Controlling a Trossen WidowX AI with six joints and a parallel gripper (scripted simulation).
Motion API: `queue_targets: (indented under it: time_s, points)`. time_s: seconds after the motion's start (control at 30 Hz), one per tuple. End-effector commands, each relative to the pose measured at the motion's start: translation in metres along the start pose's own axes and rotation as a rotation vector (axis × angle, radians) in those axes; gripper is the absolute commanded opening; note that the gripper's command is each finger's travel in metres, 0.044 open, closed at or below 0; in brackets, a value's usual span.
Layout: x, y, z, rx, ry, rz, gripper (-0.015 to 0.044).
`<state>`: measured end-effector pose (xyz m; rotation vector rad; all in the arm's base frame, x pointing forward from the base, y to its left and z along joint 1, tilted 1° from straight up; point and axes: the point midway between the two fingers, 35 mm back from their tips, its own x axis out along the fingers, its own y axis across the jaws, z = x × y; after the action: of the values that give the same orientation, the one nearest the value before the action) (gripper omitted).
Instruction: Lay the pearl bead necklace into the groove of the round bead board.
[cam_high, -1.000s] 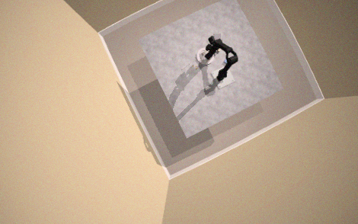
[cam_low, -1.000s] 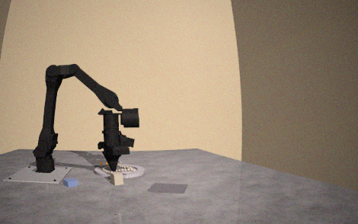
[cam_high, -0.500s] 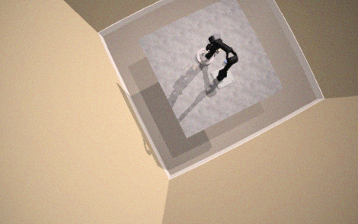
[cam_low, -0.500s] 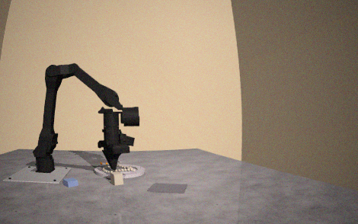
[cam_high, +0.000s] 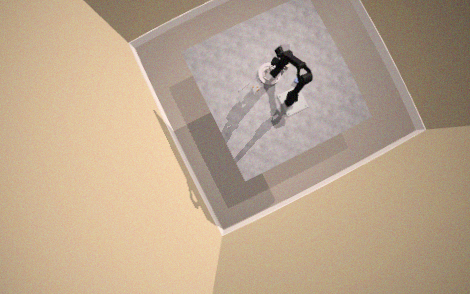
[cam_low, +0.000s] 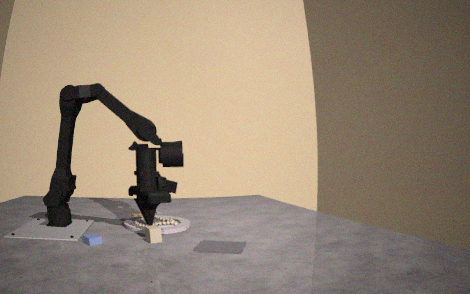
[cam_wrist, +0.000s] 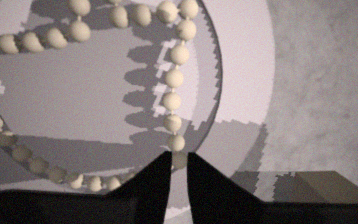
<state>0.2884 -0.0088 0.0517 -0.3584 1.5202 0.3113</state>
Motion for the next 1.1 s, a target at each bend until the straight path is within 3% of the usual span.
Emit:
queue_targets:
  time_s: [0.0, 0.57, 1.07]
  points:
    - [0.0041, 0.0001, -0.0006, -0.003, 0.005, 0.002, 0.0000]
    - [-0.0009, 0.0002, -0.0005, 0.000, 0.004, 0.002, 0.0440]
    - [-0.0046, 0.0002, -0.0005, -0.003, 0.005, 0.002, 0.0440]
